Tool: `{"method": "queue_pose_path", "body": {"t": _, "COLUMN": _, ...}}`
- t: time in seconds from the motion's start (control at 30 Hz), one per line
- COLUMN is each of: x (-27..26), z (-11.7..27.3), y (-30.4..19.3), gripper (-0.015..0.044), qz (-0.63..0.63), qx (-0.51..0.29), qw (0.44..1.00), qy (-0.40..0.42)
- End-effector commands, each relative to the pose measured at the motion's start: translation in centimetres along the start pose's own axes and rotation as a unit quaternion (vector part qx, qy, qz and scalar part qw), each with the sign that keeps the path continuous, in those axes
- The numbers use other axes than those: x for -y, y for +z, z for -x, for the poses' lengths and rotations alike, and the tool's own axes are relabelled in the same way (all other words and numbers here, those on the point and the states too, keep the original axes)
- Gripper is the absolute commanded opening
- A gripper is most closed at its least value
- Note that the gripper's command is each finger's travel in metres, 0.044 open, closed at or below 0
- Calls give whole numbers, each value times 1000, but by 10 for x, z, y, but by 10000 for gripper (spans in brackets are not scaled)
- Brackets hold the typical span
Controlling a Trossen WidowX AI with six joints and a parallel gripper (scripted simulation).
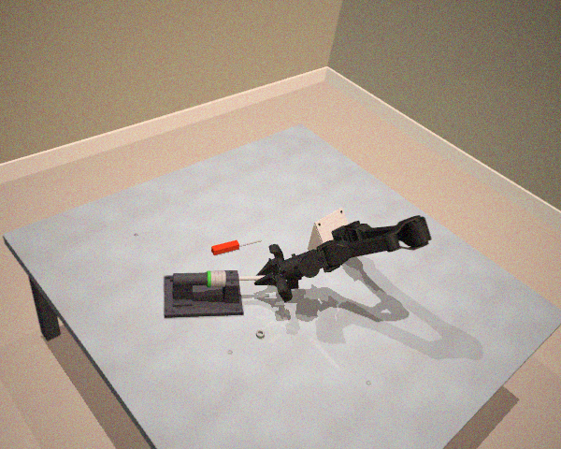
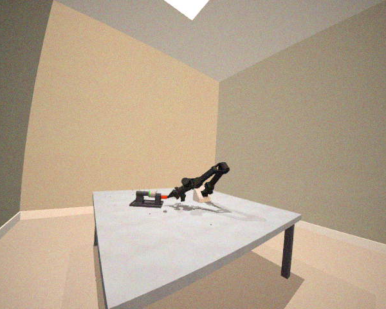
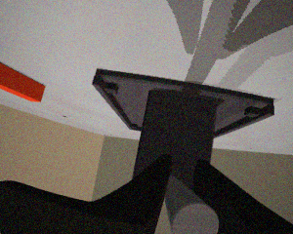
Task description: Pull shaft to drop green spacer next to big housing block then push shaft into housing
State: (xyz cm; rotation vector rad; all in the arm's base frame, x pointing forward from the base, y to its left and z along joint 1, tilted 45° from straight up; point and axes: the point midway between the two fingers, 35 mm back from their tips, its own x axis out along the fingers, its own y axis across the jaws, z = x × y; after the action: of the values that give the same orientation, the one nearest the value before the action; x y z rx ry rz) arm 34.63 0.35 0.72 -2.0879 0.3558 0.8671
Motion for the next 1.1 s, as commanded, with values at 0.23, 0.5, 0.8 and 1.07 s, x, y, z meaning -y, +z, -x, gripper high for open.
{"method": "queue_pose_path", "body": {"t": 0.23, "x": 1, "z": 2, "y": 1, "gripper": 0, "qz": -2, "qx": 1, "qw": 1000, "qy": -1}}
{"method": "queue_pose_path", "body": {"t": 0.5, "x": 1, "z": 2, "y": 1, "gripper": 0, "qz": -2, "qx": 1, "qw": 1000, "qy": -1}}
{"method": "queue_pose_path", "body": {"t": 0.8, "x": 1, "z": 3, "y": 2, "gripper": 0, "qz": -2, "qx": 1, "qw": 1000, "qy": -1}}
{"method": "queue_pose_path", "body": {"t": 1.07, "x": 1, "z": 3, "y": 2, "gripper": 0, "qz": -2, "qx": 1, "qw": 1000, "qy": -1}}
